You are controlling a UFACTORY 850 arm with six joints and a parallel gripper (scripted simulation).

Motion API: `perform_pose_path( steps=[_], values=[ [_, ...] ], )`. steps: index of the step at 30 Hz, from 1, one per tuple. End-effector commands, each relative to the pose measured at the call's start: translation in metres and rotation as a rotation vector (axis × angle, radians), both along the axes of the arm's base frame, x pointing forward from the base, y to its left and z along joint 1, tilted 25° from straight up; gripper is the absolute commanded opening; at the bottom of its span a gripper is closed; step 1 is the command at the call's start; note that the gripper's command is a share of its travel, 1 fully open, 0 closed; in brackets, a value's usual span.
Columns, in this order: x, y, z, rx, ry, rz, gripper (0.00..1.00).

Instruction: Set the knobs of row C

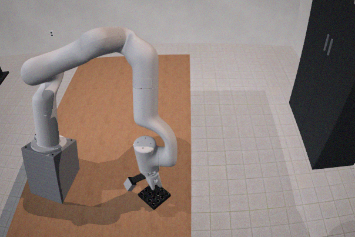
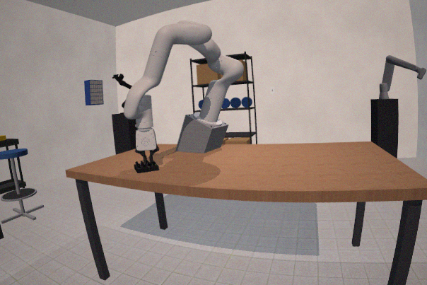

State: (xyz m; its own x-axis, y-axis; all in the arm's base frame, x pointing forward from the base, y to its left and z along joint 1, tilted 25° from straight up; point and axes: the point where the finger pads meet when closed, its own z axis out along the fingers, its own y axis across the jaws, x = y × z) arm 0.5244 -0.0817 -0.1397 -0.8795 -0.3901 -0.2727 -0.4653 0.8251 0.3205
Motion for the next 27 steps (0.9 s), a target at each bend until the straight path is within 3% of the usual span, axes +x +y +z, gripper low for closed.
perform_pose_path(
  steps=[1, 8, 9, 27],
  values=[
    [0.0009, -0.0006, 0.0006, -0.001, -0.002, 0.0, 0.19],
    [0.0009, -0.0006, 0.0006, -0.001, -0.002, 0.0, 0.19],
    [0.0009, -0.0006, 0.0006, -0.001, -0.002, 0.0, 0.08],
    [0.0009, -0.0006, 0.0006, -0.001, -0.002, 0.0, 0.08]
  ],
)
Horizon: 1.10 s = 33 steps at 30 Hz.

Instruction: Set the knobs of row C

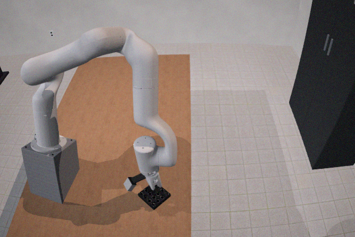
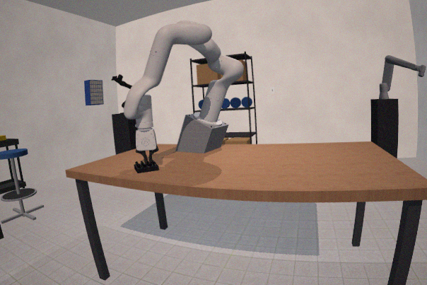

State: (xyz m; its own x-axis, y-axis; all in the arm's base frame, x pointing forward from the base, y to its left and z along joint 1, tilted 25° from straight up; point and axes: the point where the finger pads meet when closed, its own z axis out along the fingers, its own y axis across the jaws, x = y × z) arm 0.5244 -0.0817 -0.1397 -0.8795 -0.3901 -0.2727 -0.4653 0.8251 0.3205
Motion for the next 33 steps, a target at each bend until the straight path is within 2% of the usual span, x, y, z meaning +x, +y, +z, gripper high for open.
perform_pose_path(
  steps=[1, 19, 33],
  values=[
    [0.0009, -0.0006, 0.0006, -0.001, -0.002, 0.0, 0.08],
    [0.0008, -0.0006, 0.0006, 0.0, 0.002, -0.009, 0.08],
    [0.0008, -0.0006, 0.0006, 0.013, 0.054, -0.125, 0.08]
  ],
)
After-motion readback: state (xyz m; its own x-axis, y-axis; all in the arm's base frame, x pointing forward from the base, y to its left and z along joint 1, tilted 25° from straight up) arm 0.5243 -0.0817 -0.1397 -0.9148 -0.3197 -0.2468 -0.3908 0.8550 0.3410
